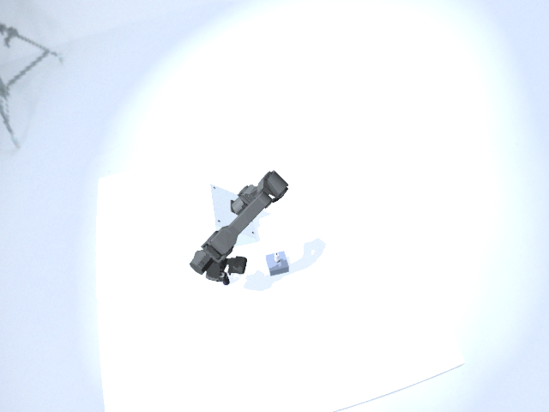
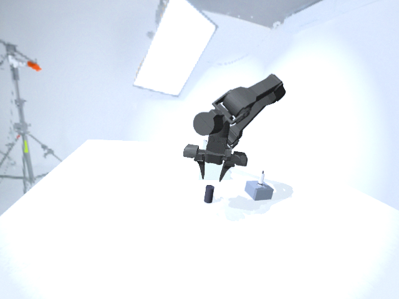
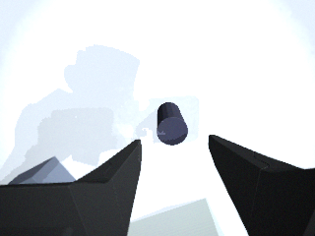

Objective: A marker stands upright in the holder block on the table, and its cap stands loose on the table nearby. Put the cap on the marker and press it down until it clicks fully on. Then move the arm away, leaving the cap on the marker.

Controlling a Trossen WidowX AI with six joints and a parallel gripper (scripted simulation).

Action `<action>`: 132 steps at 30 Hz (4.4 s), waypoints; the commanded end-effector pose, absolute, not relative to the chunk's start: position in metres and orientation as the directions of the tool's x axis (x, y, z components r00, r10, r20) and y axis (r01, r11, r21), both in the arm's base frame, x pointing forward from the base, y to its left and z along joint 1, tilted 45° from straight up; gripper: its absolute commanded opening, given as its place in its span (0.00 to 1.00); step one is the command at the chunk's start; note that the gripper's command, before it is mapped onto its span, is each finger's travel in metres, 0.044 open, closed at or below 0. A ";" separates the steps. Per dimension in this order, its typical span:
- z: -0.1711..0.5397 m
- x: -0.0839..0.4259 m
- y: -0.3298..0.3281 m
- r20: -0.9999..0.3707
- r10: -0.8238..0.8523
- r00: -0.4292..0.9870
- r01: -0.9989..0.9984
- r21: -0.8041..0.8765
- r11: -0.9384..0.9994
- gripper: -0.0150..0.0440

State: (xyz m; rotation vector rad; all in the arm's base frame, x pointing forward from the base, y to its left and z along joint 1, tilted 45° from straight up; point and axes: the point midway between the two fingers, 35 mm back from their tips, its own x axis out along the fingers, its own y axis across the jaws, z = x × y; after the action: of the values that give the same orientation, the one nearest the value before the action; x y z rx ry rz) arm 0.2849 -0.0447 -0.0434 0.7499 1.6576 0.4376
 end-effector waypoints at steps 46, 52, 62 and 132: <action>-0.087 0.276 -0.002 -0.719 0.689 -0.090 0.246 0.655 0.715 0.40; -0.085 0.277 -0.004 -0.719 0.689 -0.090 0.246 0.655 0.715 0.26; -0.064 0.281 -0.026 -0.721 0.687 -0.090 0.246 0.653 0.717 0.25; 0.128 0.243 0.048 -0.717 0.691 -0.094 0.249 0.655 0.713 0.25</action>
State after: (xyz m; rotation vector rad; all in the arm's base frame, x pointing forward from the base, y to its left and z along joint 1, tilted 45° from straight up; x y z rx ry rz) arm 0.2501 0.0421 0.1175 0.7578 1.6666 0.4387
